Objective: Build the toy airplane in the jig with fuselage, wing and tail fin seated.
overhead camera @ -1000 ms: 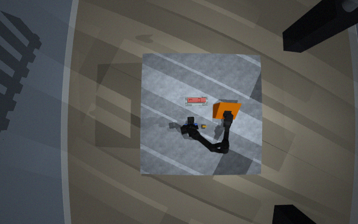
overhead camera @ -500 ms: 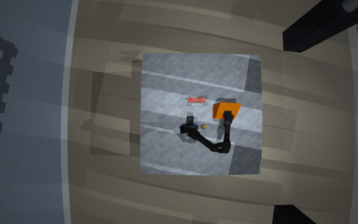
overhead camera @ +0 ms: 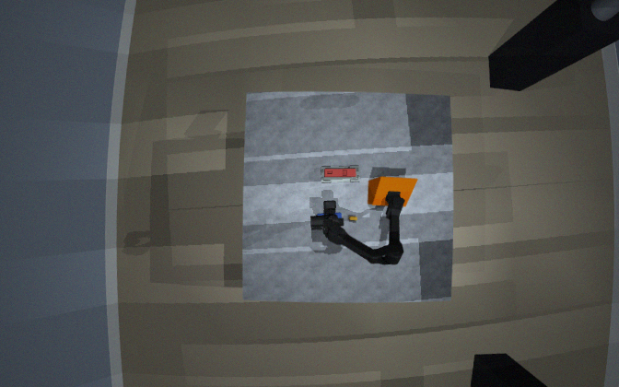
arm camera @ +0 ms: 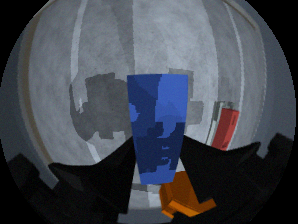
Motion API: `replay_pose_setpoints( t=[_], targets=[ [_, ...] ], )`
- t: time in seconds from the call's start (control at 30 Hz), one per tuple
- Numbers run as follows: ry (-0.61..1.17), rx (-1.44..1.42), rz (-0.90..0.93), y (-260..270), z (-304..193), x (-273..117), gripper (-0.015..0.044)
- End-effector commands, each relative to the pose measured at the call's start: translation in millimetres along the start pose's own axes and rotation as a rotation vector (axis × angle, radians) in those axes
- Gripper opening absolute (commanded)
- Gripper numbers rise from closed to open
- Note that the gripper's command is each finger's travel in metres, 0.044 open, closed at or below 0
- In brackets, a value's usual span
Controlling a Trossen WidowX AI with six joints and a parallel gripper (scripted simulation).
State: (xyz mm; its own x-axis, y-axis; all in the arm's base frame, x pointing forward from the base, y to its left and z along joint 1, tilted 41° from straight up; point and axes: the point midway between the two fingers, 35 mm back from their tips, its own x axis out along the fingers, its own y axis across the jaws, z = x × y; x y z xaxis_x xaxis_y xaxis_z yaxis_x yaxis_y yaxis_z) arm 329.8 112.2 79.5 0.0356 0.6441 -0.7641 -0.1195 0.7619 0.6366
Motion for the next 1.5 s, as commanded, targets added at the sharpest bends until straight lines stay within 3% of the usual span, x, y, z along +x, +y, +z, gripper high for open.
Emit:
replay_pose_setpoints(
  t=[0.0,0.43,1.47],
  targets=[
    [-0.003,-0.012,0.005,3.2,-0.1,-14.0,0.0000],
    [0.017,-0.016,0.017,7.1,-8.4,-52.1,0.0000],
    [0.024,-0.412,-0.017,-79.3,-13.4,-42.1,0.0000]
  ],
)
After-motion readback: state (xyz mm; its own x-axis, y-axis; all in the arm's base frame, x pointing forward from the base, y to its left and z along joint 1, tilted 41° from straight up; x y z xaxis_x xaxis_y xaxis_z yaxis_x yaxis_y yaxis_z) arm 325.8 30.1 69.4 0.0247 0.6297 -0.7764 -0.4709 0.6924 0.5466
